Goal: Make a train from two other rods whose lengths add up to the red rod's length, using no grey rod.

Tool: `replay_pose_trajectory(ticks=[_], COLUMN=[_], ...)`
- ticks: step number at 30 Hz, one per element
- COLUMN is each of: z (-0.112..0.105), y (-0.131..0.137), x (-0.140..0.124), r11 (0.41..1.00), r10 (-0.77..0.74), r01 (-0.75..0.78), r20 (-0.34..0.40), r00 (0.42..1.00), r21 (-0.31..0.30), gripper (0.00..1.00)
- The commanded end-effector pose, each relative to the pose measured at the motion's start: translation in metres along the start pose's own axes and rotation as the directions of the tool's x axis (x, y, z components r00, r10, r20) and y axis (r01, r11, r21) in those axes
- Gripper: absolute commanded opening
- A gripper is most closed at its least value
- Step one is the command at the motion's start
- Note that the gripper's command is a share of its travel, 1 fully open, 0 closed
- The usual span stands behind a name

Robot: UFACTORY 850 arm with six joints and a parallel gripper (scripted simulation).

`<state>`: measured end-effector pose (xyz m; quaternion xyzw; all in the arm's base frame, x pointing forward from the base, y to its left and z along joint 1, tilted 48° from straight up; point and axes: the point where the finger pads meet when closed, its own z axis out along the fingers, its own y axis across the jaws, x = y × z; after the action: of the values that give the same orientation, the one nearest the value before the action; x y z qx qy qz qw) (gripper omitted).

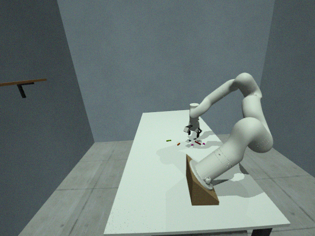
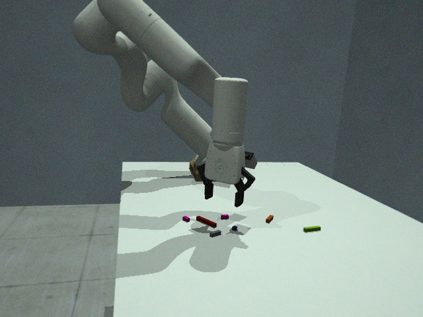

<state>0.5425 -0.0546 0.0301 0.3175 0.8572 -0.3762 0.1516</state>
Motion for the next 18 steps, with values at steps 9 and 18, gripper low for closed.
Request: replay_pose_trajectory(ticks=[9,18], z=[-0.0007,-0.0007], y=[0.0005,0.0005], x=[-0.0005,-0.0004], r11=[1.0,0.997], r10=[0.0,-0.072], r01=[0.0,0.072], r20=[0.001,0.001], r00=[1.0,0.997], r21=[-0.001,-0.001], gripper=[1.0,1.0])
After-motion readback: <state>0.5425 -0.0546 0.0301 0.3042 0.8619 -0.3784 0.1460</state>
